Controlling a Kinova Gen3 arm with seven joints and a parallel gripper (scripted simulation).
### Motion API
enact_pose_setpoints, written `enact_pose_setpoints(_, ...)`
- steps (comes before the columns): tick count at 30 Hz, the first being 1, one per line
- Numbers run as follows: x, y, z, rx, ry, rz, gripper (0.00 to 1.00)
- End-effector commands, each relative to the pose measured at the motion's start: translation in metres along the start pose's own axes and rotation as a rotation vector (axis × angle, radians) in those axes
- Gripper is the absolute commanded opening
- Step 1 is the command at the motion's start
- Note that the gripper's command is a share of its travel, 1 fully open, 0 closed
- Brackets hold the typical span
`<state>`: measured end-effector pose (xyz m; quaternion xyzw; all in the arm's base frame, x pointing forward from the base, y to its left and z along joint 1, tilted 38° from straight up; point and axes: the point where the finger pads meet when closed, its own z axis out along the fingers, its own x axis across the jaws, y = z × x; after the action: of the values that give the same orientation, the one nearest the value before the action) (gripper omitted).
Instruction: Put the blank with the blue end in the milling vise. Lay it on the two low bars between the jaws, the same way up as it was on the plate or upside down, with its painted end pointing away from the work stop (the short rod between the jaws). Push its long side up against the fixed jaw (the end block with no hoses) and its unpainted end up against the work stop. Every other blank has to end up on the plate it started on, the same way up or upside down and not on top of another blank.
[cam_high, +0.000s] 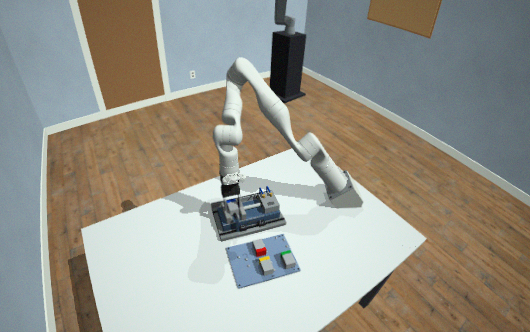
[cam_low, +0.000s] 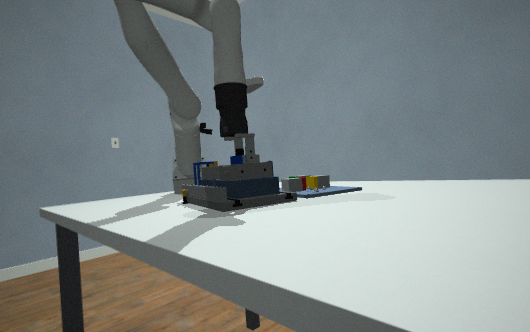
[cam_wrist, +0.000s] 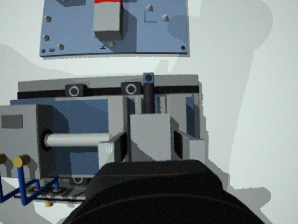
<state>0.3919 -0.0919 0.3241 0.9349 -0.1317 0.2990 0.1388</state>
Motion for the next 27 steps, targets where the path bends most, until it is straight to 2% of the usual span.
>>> enact_pose_setpoints(1,0.0003,-0.0002,-0.0003,0.000,0.001,0.000,1.00)
enact_pose_setpoints(27,0.0003,-0.0002,-0.0029,0.000,0.001,0.000,1.00)
